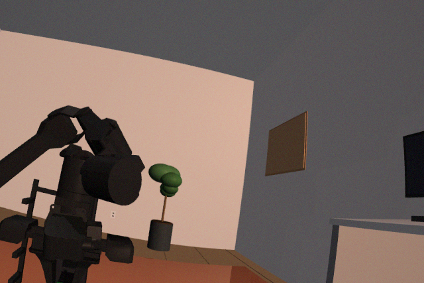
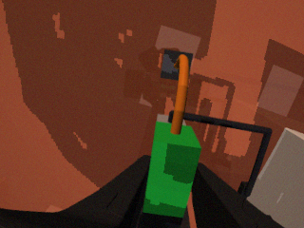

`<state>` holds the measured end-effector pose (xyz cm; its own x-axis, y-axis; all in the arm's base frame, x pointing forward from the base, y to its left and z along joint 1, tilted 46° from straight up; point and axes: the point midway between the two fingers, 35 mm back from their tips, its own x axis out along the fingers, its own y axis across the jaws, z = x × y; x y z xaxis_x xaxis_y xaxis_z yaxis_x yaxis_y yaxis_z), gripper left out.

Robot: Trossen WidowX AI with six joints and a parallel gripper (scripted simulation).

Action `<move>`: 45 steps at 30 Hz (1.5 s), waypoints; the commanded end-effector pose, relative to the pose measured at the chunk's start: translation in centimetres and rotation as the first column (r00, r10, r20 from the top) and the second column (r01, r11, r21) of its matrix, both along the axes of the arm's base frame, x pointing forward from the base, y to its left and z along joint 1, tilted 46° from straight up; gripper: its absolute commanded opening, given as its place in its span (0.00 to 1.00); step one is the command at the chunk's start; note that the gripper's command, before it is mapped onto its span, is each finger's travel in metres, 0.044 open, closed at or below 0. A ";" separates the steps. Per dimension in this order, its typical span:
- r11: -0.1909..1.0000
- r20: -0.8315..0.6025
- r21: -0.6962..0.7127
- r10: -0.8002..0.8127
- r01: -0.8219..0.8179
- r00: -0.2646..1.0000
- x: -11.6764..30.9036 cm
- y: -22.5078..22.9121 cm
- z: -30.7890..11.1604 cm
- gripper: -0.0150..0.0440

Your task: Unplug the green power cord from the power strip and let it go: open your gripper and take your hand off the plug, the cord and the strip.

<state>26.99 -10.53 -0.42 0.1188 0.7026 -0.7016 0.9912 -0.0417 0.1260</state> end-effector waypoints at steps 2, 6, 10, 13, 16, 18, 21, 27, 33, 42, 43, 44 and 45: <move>1.000 -0.003 0.000 0.001 -0.001 1.000 0.0 0.0 0.0 0.25; 1.000 -0.003 0.000 0.000 0.000 1.000 0.0 -0.3 -0.2 0.25; 1.000 -0.003 -0.001 0.000 0.000 1.000 0.1 -0.8 -0.6 0.25; 1.000 -0.003 -0.001 -0.001 0.001 1.000 0.2 -1.2 -1.0 0.25; 1.000 -0.003 -0.001 -0.001 0.001 1.000 0.3 -1.5 -1.3 0.25; 1.000 -0.003 -0.001 -0.001 0.001 1.000 0.3 -1.8 -1.5 0.25; 1.000 -0.003 -0.001 -0.001 0.001 1.000 0.3 -2.1 -1.8 0.25; 1.000 -0.003 -0.001 -0.002 0.002 1.000 0.4 -2.9 -2.4 0.25; 1.000 -0.003 -0.001 -0.003 0.003 1.000 0.4 -3.7 -2.9 0.25; 1.000 -0.002 0.003 -0.004 0.004 1.000 0.5 -3.2 -2.8 0.52; 1.000 -0.002 0.003 -0.004 0.004 1.000 0.5 -3.2 -2.8 0.57; 1.000 -0.002 0.003 -0.004 0.004 1.000 0.5 -3.2 -2.8 0.61; 1.000 -0.002 0.003 -0.004 0.004 1.000 0.5 -3.2 -2.8 0.65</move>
<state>27.48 -13.85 -3.24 0.1171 0.7018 -0.7027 0.9913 -0.0401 0.1251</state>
